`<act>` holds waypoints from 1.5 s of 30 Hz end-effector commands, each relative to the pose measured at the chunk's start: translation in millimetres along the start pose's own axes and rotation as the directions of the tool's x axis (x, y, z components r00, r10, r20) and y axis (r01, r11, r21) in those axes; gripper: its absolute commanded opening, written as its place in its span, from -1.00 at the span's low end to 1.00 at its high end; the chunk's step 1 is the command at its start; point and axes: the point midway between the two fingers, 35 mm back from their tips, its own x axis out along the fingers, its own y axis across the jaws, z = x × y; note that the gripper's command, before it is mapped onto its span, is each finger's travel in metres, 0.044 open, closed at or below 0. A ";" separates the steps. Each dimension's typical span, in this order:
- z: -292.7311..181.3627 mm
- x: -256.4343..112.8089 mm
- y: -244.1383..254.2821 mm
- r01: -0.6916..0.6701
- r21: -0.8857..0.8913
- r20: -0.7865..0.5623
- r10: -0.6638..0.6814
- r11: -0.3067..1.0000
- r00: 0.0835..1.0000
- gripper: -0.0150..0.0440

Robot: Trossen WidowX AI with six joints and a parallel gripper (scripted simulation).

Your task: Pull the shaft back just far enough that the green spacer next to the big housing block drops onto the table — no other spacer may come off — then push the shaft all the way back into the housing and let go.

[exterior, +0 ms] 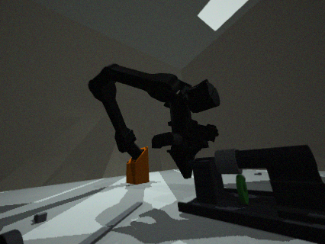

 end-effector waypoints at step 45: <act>18.4 -1.3 1.1 -0.002 0.001 0.005 0.002 1.000 1.000 -0.49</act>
